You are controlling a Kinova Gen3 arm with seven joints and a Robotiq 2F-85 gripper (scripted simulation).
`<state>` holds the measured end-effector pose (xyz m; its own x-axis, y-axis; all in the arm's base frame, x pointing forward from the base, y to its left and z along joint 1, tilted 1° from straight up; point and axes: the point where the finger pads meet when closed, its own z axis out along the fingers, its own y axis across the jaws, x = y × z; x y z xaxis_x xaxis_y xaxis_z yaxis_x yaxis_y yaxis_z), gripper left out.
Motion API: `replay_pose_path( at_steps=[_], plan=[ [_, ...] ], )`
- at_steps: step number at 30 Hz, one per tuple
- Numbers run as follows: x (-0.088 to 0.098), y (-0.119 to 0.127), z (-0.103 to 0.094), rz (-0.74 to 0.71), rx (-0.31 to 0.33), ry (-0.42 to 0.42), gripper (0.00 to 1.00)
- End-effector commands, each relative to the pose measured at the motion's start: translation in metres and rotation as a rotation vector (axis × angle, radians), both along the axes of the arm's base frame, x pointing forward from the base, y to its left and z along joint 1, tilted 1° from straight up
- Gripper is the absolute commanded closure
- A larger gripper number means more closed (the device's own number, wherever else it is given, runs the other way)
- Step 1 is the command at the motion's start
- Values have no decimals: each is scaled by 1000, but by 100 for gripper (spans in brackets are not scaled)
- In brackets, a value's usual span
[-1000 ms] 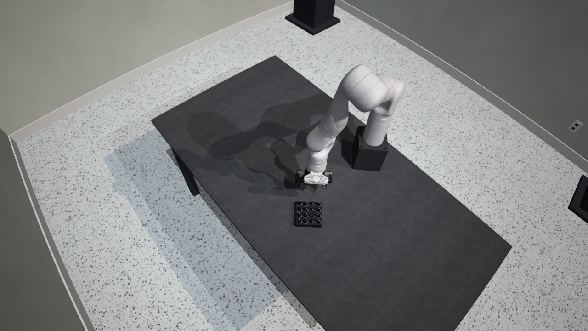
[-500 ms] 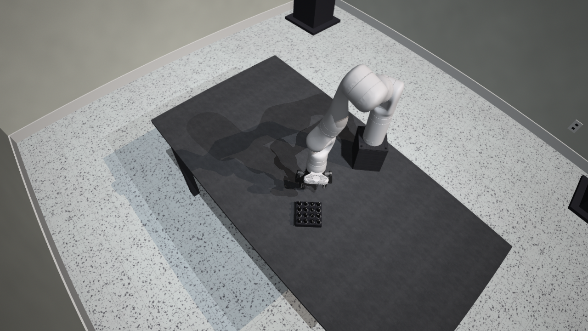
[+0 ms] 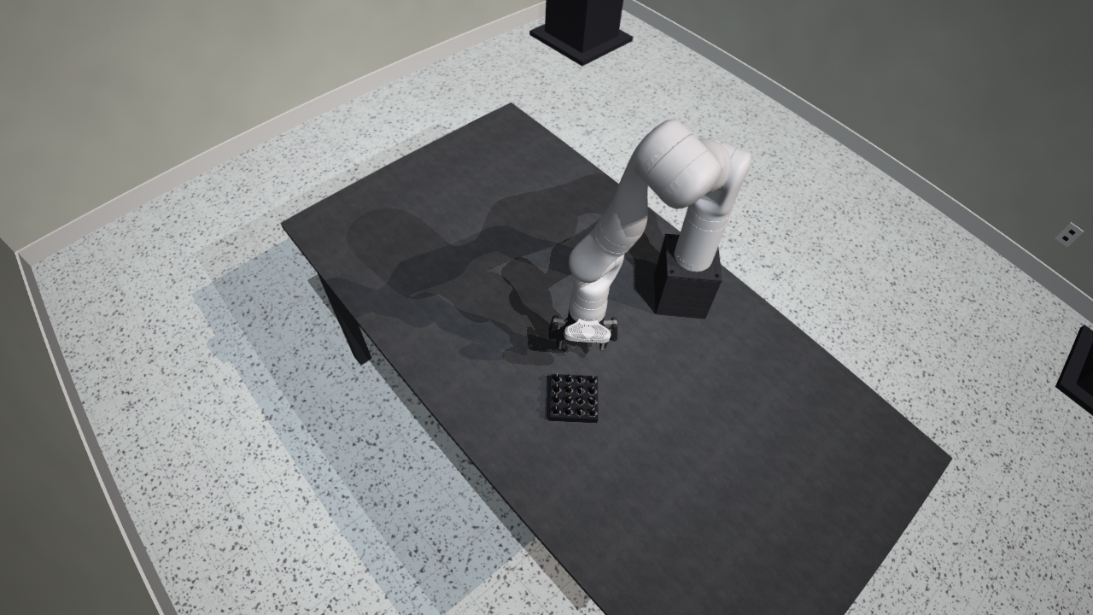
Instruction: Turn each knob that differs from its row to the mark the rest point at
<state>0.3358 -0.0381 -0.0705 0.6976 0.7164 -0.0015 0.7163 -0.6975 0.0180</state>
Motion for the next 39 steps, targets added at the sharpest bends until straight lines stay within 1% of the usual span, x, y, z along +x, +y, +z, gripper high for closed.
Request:
replay_pose_path(
  at_steps=[1, 16, 21, 26, 28, 33, 39],
  plan=[
    [0, 0, 0, 0, 0, -1, 0],
    [0, 0, 0, -11, 0, 0, 0],
    [0, 1, 0, -48, -2, 5, 0],
    [1, 2, -1, -122, -5, 14, 0],
    [1, 2, -1, -122, -5, 14, 0],
    [2, 4, -2, -235, -10, 25, 0],
    [5, 9, -3, -416, -20, 36, 0]
  ],
)
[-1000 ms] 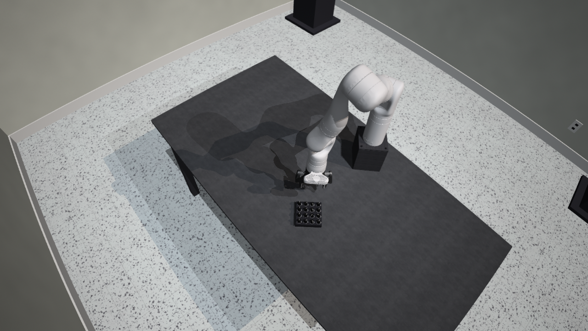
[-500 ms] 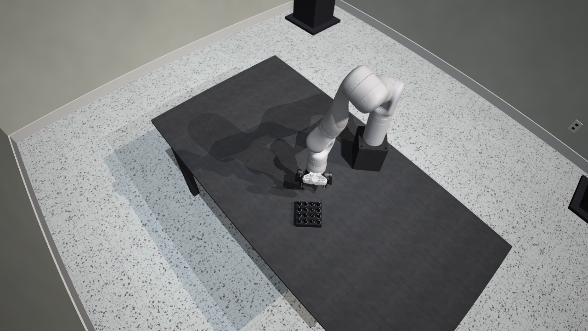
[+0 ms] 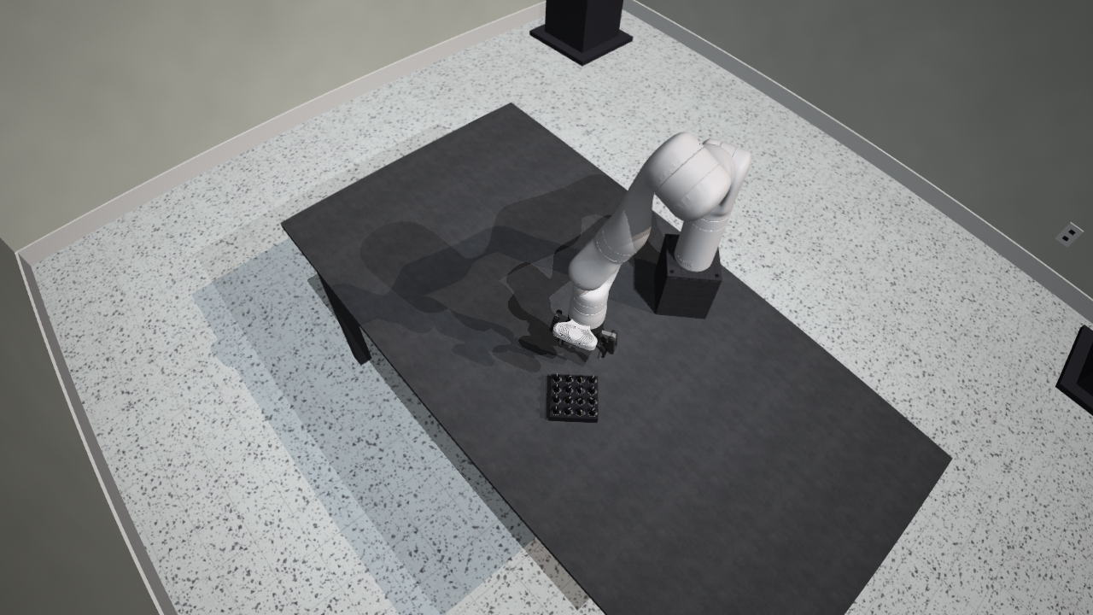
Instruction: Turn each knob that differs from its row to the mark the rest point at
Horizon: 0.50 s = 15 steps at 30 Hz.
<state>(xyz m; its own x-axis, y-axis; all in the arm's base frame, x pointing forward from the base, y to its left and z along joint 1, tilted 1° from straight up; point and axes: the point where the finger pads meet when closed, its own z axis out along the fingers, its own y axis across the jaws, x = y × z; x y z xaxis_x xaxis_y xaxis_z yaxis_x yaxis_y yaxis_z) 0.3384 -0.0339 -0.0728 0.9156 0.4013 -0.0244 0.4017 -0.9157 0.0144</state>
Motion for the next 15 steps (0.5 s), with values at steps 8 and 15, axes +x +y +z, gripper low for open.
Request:
replay_pose_path(
  at_steps=[8, 15],
  plan=[
    [8, 11, -1, -247, -19, 22, 0],
    [20, 22, 2, -517, -30, 15, 0]
  ],
)
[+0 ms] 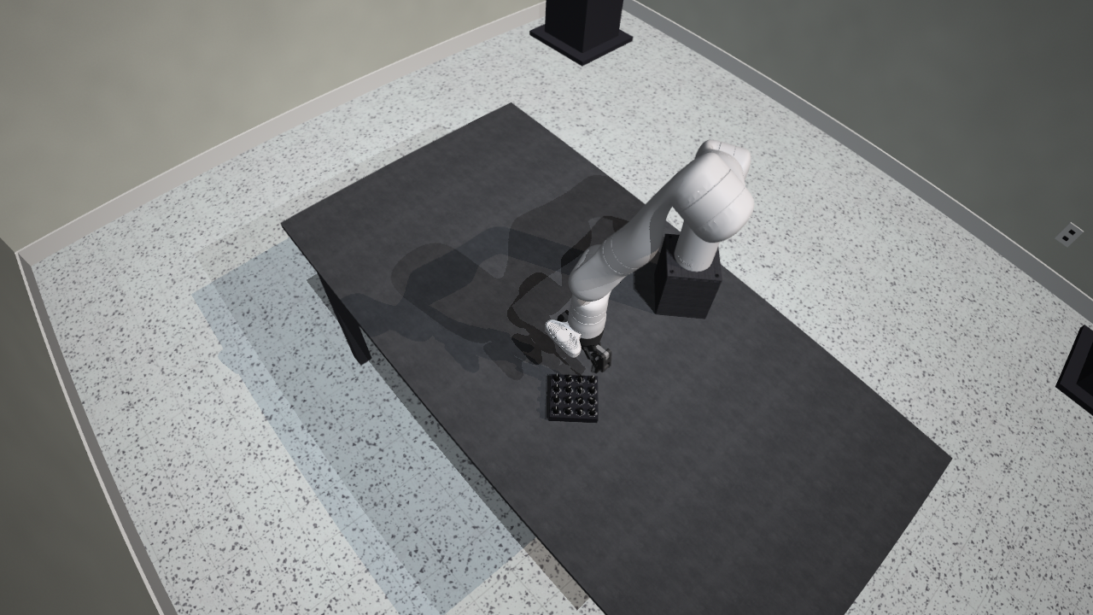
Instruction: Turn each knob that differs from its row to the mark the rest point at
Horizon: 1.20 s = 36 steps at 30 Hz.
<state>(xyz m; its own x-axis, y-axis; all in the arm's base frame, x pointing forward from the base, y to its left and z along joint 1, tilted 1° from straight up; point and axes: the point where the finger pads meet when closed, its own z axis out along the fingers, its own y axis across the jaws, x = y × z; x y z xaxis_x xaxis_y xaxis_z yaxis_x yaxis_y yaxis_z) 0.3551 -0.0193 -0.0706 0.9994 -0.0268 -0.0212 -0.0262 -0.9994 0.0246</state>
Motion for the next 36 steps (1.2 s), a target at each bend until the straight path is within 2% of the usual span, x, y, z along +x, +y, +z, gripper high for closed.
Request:
replay_pose_path(
  at_steps=[1, 6, 8, 21, 36],
  plan=[
    [6, 10, 0, -115, -16, 21, 0],
    [17, 20, 3, -297, -20, 8, 0],
    [17, 20, 3, -297, -20, 8, 0],
    [43, 47, 14, -645, -7, -32, 0],
    [53, 59, 19, -765, 6, -48, 0]
  ],
)
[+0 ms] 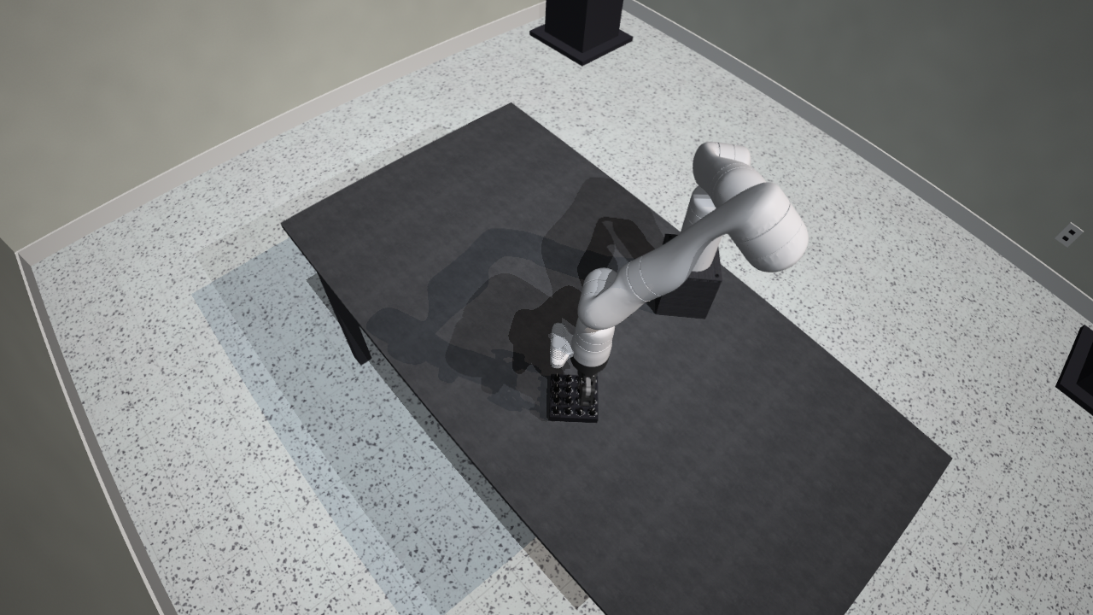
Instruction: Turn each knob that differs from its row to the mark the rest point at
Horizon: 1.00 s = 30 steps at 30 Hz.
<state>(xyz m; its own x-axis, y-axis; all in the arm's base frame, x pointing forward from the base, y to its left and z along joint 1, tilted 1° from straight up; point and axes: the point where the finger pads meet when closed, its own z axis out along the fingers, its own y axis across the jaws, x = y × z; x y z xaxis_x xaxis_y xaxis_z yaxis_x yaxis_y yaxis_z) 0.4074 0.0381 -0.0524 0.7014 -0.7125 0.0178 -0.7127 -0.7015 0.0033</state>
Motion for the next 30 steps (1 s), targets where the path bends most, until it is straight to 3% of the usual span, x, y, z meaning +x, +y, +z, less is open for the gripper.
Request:
replay_pose_path(
  at_steps=[1, 7, 8, 30],
  plan=[
    [1, 2, 1, -1, 1, -3, 0],
    [1, 2, 1, -2, 1, -3, 0],
    [1, 2, 1, -2, 1, -3, 81],
    [1, 2, 1, -2, 1, -3, 81]
  ],
)
